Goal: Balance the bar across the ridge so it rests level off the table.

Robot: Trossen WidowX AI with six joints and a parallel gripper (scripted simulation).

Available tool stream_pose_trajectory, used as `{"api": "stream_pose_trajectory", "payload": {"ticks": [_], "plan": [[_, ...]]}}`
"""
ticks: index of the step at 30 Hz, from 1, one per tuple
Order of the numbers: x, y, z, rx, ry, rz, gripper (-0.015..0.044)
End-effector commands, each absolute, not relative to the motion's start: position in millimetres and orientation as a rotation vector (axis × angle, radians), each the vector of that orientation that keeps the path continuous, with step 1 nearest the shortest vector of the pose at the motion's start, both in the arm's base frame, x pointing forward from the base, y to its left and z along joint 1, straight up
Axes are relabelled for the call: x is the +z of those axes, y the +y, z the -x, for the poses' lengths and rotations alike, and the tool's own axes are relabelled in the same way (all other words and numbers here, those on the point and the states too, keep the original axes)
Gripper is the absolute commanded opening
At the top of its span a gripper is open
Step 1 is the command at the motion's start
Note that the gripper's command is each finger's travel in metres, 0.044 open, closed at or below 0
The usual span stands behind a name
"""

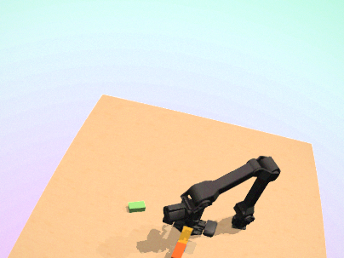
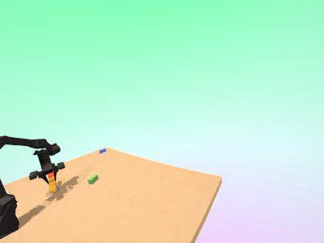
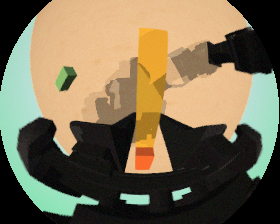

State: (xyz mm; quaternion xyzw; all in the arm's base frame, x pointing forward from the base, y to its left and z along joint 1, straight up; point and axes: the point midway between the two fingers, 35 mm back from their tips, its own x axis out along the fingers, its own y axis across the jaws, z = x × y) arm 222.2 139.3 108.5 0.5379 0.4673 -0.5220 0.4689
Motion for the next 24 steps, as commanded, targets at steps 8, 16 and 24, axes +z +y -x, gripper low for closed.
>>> {"api": "stream_pose_trajectory", "payload": {"ticks": [8,16,24], "plan": [[108.5,139.3,-222.2,-1.280,1.146,-1.319,0.0185],[108.5,139.3,-222.2,-1.280,1.146,-1.319,0.0185],[108.5,139.3,-222.2,-1.280,1.146,-1.319,0.0395]]}}
